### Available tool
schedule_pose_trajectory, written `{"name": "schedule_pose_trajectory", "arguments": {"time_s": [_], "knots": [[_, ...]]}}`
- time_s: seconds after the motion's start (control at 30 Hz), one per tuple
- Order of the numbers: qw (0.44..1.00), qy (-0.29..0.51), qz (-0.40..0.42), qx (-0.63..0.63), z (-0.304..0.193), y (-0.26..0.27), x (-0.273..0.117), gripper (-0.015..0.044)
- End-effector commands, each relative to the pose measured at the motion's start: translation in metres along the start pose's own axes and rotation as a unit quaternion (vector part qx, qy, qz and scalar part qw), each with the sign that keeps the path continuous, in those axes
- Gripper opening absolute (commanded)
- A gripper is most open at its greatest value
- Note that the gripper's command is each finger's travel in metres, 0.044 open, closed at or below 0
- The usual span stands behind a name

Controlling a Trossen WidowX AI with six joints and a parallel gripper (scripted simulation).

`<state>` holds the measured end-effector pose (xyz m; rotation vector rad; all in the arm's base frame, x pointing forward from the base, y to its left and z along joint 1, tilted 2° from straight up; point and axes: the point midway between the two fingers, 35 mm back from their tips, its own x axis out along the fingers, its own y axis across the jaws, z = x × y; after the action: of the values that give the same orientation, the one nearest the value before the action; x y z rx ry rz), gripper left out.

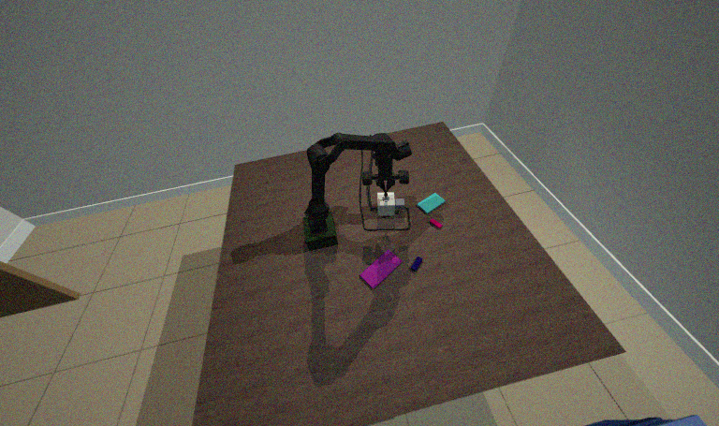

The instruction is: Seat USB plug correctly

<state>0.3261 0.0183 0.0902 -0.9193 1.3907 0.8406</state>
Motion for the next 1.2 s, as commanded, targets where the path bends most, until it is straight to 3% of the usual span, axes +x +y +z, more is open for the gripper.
{"name": "schedule_pose_trajectory", "arguments": {"time_s": [0.0,1.17], "knots": [[1.000,0.000,0.000,0.002,0.0004,-0.0001,0.0012,0.0000],[1.000,0.000,0.000,0.002,0.0007,0.0000,0.0054,0.0000]]}}
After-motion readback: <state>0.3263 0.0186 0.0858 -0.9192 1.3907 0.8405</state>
